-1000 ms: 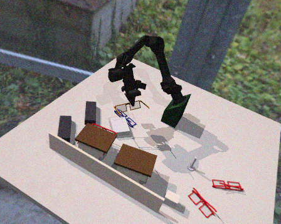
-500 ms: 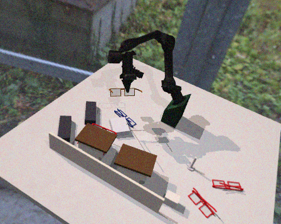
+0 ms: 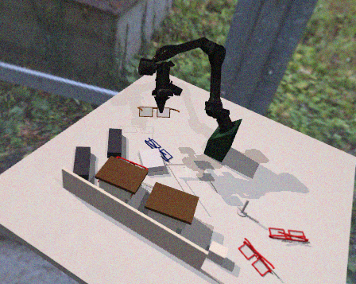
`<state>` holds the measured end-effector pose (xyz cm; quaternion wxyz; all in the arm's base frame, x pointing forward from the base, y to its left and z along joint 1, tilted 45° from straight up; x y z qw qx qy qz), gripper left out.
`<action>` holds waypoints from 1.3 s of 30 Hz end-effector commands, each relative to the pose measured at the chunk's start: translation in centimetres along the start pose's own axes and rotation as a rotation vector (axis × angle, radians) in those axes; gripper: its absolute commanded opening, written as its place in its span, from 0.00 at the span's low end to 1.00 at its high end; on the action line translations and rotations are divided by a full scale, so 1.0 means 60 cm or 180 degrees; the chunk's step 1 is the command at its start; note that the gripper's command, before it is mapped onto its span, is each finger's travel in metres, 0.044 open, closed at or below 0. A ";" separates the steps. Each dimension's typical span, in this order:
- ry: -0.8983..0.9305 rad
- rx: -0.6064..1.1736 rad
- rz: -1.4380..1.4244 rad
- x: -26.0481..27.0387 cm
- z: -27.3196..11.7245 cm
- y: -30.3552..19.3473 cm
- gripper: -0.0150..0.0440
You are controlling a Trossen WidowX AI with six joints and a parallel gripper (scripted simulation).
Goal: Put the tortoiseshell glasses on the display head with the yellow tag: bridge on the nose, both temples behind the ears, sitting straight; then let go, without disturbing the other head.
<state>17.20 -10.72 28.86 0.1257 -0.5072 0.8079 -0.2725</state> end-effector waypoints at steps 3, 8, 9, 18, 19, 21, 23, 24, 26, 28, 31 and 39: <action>0.0008 -0.0002 0.0011 0.001 0.001 0.000 0.25; 0.0008 -0.0002 0.0011 0.001 0.001 0.000 0.25; 0.0008 -0.0002 0.0011 0.001 0.001 0.000 0.25; 0.0008 -0.0002 0.0011 0.001 0.001 0.000 0.25; 0.0008 -0.0002 0.0011 0.001 0.001 0.000 0.25; 0.0008 -0.0002 0.0011 0.001 0.001 0.000 0.25; 0.0009 -0.0011 0.0020 0.000 0.002 0.000 0.25; 0.0011 -0.0028 0.0037 -0.001 0.005 0.000 0.25; 0.0019 -0.0088 0.0096 -0.005 0.015 -0.001 0.25; 0.0037 -0.0176 0.0182 -0.012 0.029 -0.002 0.25; 0.0085 -0.0321 0.0321 -0.024 0.054 -0.002 0.25; 0.0303 -0.0644 0.0642 -0.064 0.116 0.006 0.25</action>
Point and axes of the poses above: the point midway between the two fingers, 35 mm back from their tips, its own z axis out along the fingers, its own x axis across the jaws, y = z × x, the point moved 3 cm from there along -z, back along the fingers, and after that the axes turned 13 degrees about -z, right-handed, at the moved point
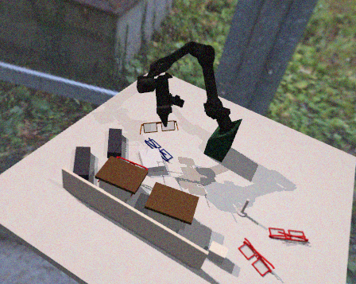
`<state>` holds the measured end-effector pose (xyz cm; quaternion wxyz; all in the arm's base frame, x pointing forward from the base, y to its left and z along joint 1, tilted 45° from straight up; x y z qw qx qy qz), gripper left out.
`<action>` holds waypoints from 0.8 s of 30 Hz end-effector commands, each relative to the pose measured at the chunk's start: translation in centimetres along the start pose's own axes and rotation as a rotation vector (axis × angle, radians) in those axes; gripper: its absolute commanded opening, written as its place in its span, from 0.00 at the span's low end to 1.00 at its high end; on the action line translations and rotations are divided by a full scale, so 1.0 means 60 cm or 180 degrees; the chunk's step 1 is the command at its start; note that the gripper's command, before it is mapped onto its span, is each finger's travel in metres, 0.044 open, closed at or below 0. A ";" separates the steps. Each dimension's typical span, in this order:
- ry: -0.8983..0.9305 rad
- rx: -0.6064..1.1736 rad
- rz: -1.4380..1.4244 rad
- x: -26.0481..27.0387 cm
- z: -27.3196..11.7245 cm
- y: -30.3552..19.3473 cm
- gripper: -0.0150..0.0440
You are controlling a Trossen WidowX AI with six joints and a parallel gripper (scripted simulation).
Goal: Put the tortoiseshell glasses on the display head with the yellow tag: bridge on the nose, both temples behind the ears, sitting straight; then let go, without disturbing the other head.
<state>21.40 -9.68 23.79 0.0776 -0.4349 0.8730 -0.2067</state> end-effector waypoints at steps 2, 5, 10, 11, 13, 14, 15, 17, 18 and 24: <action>0.0161 -0.0147 0.0167 -0.023 0.033 0.007 0.25; 0.0278 -0.0219 0.0270 -0.040 0.054 0.013 0.25; 0.0491 -0.0289 0.0424 -0.069 0.087 0.027 0.25; 0.0536 -0.0296 0.0452 -0.074 0.093 0.030 0.25; 0.0626 -0.0301 0.0507 -0.086 0.105 0.037 0.25; 0.0671 -0.0300 0.0533 -0.091 0.111 0.041 0.25; 0.0717 -0.0296 0.0558 -0.097 0.117 0.045 0.25; 0.0808 -0.0279 0.0606 -0.107 0.128 0.054 0.25; 0.0852 -0.0267 0.0629 -0.113 0.133 0.058 0.25; 0.1110 -0.0141 0.0753 -0.143 0.164 0.087 0.25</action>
Point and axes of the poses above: the point midway between the two fingers, 35 mm back from their tips, its own z axis out along the fingers, its own x axis across the jaws, y = z × x, the point moved 3 cm from there along -z, back along the fingers, and after that the axes turned 13 degrees about -z, right-handed, at the moved point
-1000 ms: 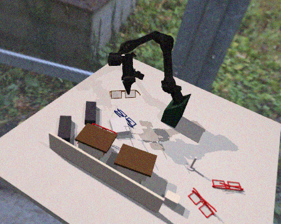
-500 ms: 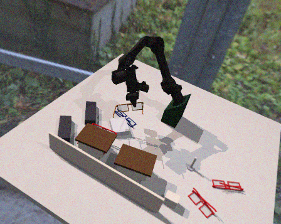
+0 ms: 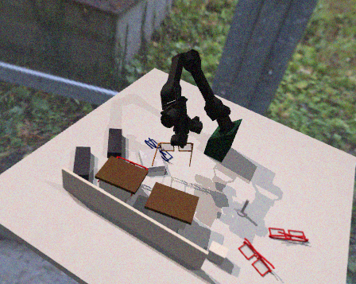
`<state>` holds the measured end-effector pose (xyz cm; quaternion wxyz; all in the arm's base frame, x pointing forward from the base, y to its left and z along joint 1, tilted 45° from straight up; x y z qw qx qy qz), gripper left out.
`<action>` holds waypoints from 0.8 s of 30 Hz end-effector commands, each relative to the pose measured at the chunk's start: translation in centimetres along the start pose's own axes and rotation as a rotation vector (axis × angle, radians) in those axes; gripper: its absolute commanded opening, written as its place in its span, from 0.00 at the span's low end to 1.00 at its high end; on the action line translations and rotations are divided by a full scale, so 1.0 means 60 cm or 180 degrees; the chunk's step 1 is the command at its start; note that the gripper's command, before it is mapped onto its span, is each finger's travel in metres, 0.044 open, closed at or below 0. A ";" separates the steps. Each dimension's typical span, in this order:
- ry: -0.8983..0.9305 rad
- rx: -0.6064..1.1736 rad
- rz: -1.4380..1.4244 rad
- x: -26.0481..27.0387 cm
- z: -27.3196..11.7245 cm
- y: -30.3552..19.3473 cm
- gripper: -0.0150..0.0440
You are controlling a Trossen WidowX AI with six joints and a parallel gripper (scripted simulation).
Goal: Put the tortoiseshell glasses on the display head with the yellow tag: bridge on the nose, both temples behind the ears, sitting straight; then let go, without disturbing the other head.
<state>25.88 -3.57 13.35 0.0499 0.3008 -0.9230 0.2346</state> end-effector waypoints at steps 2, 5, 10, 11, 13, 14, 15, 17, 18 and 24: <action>0.0178 0.0125 0.0108 -0.019 0.018 0.026 0.25; 0.0271 0.0237 0.0179 -0.032 0.028 0.045 0.25; 0.0391 0.0465 0.0292 -0.050 0.044 0.077 0.25; 0.0408 0.0516 0.0314 -0.053 0.047 0.084 0.25; 0.0437 0.0623 0.0357 -0.059 0.052 0.097 0.25; 0.0448 0.0678 0.0378 -0.062 0.055 0.103 0.25; 0.0456 0.0735 0.0399 -0.064 0.058 0.110 0.25; 0.0463 0.0812 0.0427 -0.067 0.062 0.119 0.25; 0.0463 0.0818 0.0427 -0.067 0.062 0.118 0.25; 0.0441 0.0927 0.0418 -0.064 0.075 0.115 0.25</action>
Point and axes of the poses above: the point midway between the two fingers, 35 mm back from their tips, its own z axis out along the fingers, its own x axis across the jaws, y = z × x, the point moved 3 cm from there along -z, back along the fingers, and after that the axes turned 13 degrees about -z, right-handed, at the moved point
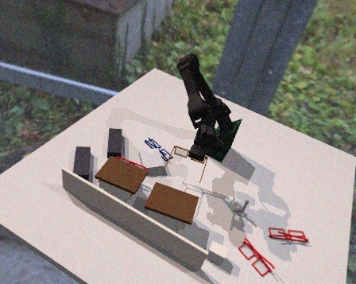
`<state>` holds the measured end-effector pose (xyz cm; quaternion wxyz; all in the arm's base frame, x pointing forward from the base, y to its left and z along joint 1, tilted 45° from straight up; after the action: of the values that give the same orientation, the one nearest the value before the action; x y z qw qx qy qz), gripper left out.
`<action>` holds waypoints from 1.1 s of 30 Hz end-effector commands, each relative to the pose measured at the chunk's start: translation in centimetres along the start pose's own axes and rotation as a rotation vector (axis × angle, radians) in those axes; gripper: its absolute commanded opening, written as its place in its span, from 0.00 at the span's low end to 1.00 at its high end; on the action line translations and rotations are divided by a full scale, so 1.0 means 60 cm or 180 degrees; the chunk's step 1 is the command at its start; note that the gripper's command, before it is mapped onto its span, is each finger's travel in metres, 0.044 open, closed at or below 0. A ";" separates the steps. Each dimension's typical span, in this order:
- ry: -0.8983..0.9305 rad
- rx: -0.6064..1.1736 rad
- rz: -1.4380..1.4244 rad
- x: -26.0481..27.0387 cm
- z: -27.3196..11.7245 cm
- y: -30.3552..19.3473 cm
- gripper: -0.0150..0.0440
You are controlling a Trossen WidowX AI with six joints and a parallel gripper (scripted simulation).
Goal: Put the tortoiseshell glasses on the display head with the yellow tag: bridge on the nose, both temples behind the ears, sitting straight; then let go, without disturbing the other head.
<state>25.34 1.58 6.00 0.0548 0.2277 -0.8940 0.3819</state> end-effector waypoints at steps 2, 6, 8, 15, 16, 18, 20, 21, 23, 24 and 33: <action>0.0003 0.0033 0.0005 0.001 0.011 0.001 0.25; -0.0006 -0.0006 0.0005 0.001 0.020 0.002 0.25; -0.0009 -0.0021 0.0006 0.001 0.024 0.002 0.25; -0.0008 -0.0034 0.0006 0.001 0.040 0.000 0.25; -0.0008 -0.0034 0.0006 0.002 0.042 0.000 0.25; -0.0008 -0.0033 0.0006 0.002 0.047 0.000 0.25; -0.0007 -0.0033 0.0006 0.002 0.051 0.001 0.25; -0.0007 -0.0033 0.0006 0.002 0.053 0.001 0.25; -0.0006 -0.0029 0.0006 0.002 0.057 0.001 0.25; -0.0005 -0.0025 0.0006 0.002 0.059 0.001 0.25; 0.0001 -0.0018 0.0006 0.002 0.078 0.002 0.25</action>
<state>25.65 -1.37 2.95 0.0510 0.2240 -0.8973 0.3768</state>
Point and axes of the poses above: the point midway between the two fingers, 35 mm back from their tips, its own z axis out along the fingers, its own x axis across the jaws, y = z × x, the point moved 3 cm from there along -z, back along the fingers, and after that the axes turned 13 degrees about -z, right-handed, at the moved point
